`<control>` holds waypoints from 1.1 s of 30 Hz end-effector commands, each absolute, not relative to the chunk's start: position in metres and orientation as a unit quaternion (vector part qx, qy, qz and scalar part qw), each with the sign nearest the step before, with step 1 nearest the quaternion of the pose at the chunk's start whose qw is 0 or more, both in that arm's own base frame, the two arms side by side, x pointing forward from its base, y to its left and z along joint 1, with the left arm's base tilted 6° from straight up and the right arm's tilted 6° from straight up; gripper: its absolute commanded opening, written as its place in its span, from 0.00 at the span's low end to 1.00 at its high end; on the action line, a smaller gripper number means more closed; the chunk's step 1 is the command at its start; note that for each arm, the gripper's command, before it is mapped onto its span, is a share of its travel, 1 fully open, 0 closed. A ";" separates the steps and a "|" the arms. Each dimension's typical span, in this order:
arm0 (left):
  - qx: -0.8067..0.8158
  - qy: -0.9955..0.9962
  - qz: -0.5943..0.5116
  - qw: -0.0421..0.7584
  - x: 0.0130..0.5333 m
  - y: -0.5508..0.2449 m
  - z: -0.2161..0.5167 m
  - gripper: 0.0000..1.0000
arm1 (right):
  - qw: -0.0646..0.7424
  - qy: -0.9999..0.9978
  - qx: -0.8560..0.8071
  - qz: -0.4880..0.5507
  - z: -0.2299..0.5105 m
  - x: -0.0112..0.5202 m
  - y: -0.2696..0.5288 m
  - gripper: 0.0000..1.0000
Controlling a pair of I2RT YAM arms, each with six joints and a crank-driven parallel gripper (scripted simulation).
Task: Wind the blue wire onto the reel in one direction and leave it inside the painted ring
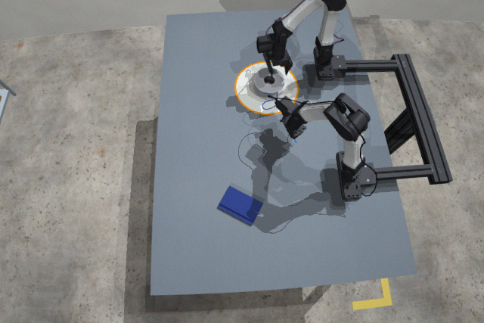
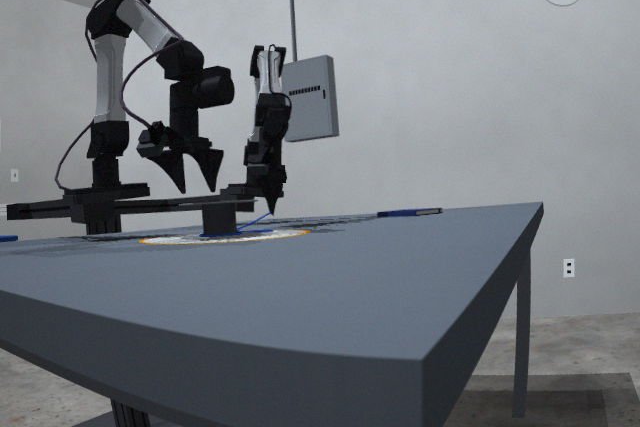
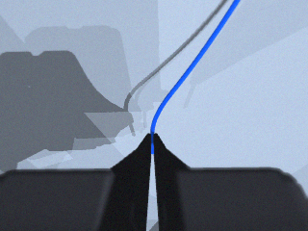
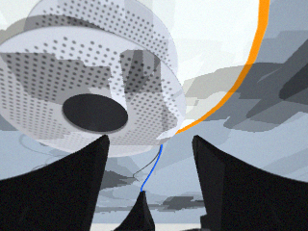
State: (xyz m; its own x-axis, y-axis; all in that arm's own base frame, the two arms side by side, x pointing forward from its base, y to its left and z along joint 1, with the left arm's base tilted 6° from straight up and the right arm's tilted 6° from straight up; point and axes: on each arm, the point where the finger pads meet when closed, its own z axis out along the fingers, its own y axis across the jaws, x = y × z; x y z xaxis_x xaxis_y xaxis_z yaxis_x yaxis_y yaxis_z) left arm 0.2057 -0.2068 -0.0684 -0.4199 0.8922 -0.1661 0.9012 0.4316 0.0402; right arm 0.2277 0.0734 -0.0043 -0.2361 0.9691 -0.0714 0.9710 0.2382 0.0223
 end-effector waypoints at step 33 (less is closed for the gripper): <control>0.533 0.840 -0.030 0.096 0.208 -0.213 -0.067 0.00 | 0.047 0.782 0.622 -0.008 -0.038 0.232 0.070 0.72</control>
